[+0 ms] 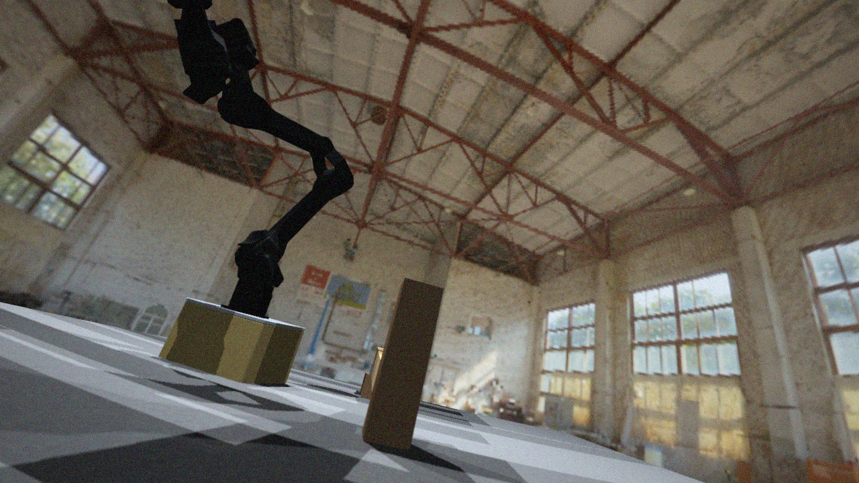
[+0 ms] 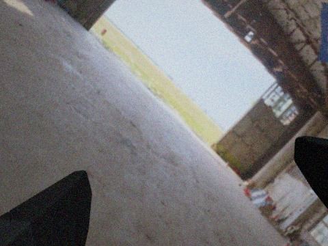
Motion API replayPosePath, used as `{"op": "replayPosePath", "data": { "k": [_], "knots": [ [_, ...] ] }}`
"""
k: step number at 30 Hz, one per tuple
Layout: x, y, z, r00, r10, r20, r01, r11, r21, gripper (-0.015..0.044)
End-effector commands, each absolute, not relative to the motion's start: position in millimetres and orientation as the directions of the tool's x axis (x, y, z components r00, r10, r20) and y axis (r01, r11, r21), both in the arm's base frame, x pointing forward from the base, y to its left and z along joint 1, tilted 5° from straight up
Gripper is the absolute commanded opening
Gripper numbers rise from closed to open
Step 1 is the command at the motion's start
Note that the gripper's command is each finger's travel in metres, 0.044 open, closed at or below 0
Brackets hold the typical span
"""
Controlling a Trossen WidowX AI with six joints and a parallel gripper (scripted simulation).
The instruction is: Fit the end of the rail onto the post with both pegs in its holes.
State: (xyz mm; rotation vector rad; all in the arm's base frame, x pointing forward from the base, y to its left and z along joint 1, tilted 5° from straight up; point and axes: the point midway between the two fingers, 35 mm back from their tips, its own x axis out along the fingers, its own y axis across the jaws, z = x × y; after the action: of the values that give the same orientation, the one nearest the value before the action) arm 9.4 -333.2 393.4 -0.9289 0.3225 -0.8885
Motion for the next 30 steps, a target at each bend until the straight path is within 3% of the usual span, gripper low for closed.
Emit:
{"op": "replayPosePath", "data": {
  "k": [1,12,30],
  "knots": [
    [11,-333,393,0.618,-0.777,0.12,0.521,0.29,-0.803,0.0426],
    [95,-338,376,0.743,-0.665,0.081,0.479,0.444,-0.757,0.044],
    [268,-282,308,0.912,-0.376,-0.163,0.169,0.706,-0.688,0.044]
  ]
}}
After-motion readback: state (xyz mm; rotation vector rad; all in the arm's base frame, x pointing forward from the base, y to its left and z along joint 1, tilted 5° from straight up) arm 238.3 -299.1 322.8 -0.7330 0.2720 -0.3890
